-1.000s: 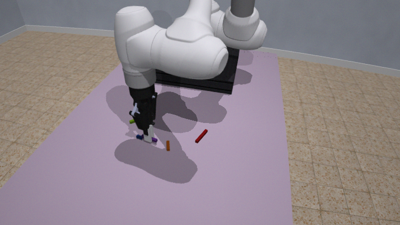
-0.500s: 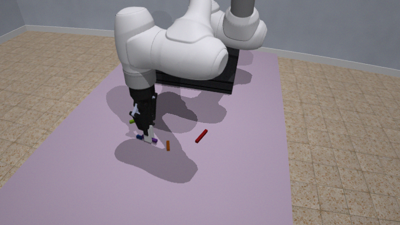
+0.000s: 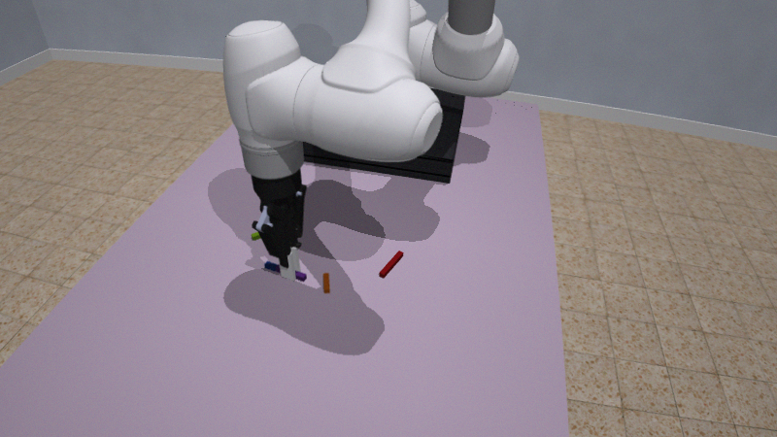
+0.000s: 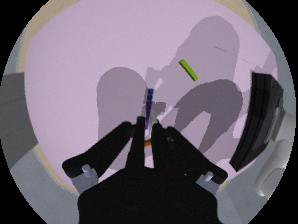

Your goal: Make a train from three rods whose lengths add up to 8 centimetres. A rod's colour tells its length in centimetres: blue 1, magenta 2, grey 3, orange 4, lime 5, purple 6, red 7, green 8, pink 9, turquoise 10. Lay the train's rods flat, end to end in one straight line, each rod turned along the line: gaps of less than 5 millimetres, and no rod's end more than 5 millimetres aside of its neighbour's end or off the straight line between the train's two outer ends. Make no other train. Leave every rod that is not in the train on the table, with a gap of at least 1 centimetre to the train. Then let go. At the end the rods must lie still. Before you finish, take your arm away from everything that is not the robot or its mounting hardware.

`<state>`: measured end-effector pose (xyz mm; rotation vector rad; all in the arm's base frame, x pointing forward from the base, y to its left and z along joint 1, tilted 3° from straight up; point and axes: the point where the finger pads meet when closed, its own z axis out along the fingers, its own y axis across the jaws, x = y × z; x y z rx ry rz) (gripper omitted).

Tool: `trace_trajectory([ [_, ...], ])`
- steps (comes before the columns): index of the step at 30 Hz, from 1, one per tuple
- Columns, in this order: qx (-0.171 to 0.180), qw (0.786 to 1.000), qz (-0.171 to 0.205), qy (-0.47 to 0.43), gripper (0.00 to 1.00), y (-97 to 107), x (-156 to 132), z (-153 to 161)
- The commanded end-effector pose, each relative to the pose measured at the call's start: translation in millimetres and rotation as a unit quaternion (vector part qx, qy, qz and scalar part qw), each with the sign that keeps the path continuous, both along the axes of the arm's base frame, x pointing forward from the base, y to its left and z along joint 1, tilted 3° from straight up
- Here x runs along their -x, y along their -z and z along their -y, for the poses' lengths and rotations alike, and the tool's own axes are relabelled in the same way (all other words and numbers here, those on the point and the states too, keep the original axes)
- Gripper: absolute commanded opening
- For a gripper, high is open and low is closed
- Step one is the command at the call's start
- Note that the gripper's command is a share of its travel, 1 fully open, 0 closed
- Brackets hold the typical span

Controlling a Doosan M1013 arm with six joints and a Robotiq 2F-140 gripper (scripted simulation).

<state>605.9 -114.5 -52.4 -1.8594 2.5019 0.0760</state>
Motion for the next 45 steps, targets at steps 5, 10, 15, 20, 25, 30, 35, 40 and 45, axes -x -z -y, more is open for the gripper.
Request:
trace_trajectory([
  [5,0.000,1.000,0.000,0.000,0.03,0.4,0.0,-0.1],
  [10,0.000,1.000,0.000,0.000,0.03,0.4,0.0,-0.1],
  [15,0.000,1.000,0.000,0.000,0.03,0.4,0.0,-0.1],
  [20,0.000,1.000,0.000,0.000,0.03,0.4,0.0,-0.1],
  [25,0.000,1.000,0.000,0.000,0.03,0.4,0.0,-0.1],
  [30,0.000,1.000,0.000,0.000,0.03,0.4,0.0,-0.1],
  [35,0.000,1.000,0.000,0.000,0.03,0.4,0.0,-0.1],
  [40,0.000,1.000,0.000,0.000,0.05,0.4,0.0,-0.1],
  [45,0.000,1.000,0.000,0.000,0.10,0.4,0.0,-0.1],
])
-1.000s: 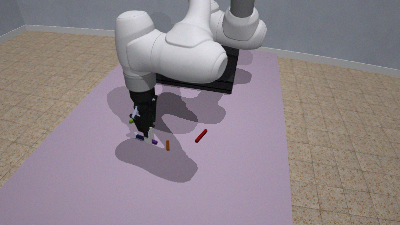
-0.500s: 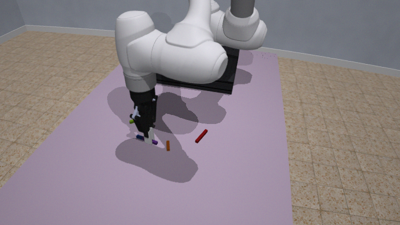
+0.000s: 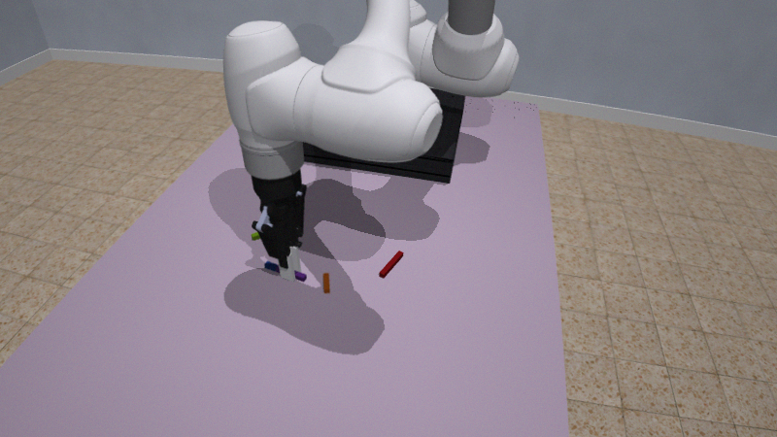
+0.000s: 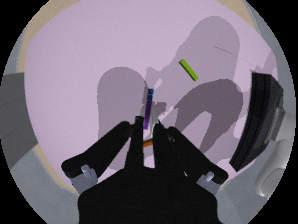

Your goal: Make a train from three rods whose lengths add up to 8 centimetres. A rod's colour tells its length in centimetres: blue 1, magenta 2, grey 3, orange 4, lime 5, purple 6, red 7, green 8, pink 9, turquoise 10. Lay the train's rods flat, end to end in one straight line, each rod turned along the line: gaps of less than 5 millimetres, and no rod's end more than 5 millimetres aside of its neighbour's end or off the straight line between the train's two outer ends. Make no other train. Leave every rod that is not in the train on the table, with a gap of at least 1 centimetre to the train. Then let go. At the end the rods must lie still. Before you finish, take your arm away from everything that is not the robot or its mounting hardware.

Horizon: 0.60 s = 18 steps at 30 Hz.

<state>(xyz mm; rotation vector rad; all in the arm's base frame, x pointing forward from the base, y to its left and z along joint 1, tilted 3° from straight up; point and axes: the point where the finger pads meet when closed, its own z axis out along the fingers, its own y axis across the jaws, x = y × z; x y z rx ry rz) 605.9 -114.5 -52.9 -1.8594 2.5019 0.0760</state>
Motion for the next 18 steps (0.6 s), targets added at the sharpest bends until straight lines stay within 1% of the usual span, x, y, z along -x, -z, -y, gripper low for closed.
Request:
trace_trajectory([
  [1,0.000,1.000,0.000,0.000,0.10,-0.1,0.0,0.0],
  [2,0.000,1.000,0.000,0.000,0.10,-0.1,0.0,0.0],
  [3,0.000,1.000,0.000,0.000,0.12,-0.1,0.0,0.0],
  [5,0.000,1.000,0.000,0.000,0.12,-0.1,0.0,0.0],
  [6,0.000,1.000,0.000,0.000,0.15,-0.1,0.0,0.0],
  [18,0.000,1.000,0.000,0.000,0.15,-0.3,0.0,0.0],
])
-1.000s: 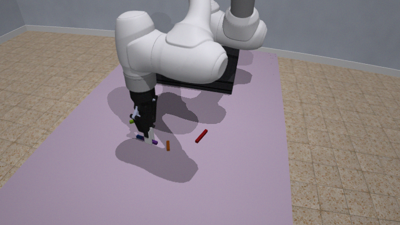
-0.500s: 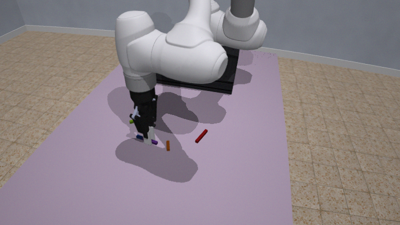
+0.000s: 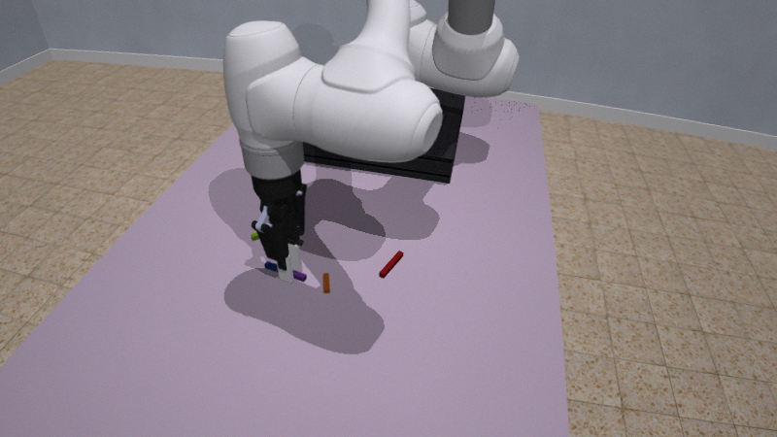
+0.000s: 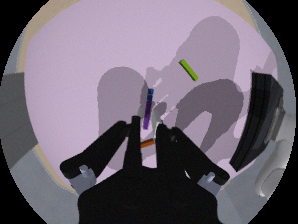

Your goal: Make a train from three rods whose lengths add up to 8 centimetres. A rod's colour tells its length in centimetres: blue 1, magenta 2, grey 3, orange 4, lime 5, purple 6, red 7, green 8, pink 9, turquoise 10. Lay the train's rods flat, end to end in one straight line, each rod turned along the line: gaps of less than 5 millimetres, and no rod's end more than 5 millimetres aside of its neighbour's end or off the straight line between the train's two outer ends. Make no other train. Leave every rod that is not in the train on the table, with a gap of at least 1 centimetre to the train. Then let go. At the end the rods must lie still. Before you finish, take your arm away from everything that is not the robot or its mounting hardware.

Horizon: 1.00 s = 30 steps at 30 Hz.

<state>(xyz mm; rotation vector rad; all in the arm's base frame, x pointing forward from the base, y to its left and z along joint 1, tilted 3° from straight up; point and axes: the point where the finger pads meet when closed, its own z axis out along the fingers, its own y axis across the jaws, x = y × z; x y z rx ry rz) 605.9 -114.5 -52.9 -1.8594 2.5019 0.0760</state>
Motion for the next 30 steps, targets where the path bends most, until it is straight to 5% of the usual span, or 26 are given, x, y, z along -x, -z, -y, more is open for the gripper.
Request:
trace_trajectory([
  [1,0.000,1.000,0.000,0.000,0.15,-0.8,0.0,0.0],
  [9,0.000,1.000,0.000,0.000,0.15,-13.7,-0.2,0.7],
  [23,0.000,1.000,0.000,0.000,0.15,-81.4,-0.9,4.3],
  [30,0.000,1.000,0.000,0.000,0.15,-89.7,-0.9,4.7],
])
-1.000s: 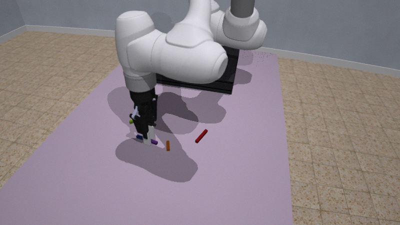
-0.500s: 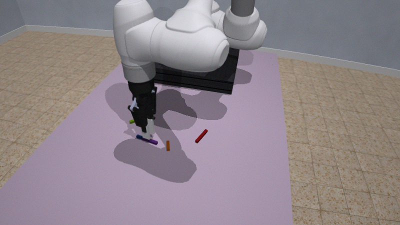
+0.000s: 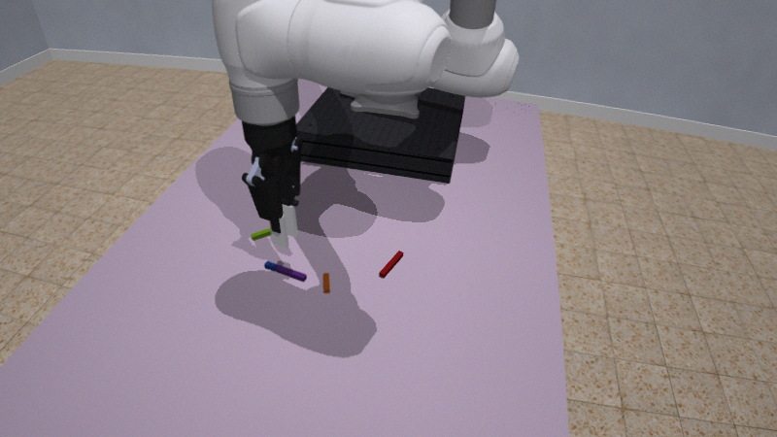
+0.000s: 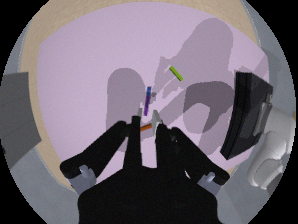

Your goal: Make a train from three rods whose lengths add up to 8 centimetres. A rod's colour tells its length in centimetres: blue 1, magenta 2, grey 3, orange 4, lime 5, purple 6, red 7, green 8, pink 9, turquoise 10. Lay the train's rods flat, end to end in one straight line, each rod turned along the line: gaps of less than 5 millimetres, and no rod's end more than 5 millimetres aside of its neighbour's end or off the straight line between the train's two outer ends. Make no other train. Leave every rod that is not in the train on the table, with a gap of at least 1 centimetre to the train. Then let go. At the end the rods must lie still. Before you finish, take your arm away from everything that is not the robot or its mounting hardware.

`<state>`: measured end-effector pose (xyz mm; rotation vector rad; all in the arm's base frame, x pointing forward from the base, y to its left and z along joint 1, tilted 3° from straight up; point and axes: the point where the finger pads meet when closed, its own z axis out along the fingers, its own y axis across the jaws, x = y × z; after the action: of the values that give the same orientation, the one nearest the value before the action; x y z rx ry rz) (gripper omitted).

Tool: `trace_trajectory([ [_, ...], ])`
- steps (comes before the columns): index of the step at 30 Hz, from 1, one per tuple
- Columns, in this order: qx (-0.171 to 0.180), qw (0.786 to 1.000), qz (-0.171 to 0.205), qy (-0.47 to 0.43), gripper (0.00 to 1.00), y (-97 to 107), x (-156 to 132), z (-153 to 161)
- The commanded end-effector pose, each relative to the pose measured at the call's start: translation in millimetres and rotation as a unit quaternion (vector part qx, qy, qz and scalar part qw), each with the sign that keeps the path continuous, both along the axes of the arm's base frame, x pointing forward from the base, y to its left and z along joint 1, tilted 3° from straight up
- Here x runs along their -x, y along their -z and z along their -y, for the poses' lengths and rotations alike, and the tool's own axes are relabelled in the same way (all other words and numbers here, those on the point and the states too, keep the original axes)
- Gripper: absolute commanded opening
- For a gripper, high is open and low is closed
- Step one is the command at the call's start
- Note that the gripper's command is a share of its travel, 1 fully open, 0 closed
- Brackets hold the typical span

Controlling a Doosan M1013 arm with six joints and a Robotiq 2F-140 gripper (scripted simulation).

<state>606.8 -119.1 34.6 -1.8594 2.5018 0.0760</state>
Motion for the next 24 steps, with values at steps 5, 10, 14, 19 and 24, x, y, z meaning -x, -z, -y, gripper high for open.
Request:
trace_trajectory([
  [5,0.000,1.000,0.000,0.000,1.00,-2.5,0.0,0.1],
  [10,0.000,1.000,0.000,0.000,1.00,-2.5,0.0,0.1],
  [14,0.000,1.000,0.000,0.000,1.00,-2.5,0.0,0.1],
  [19,0.000,1.000,0.000,0.000,1.00,-2.5,0.0,0.1],
  [24,0.000,1.000,0.000,0.000,1.00,-2.7,0.0,0.1],
])
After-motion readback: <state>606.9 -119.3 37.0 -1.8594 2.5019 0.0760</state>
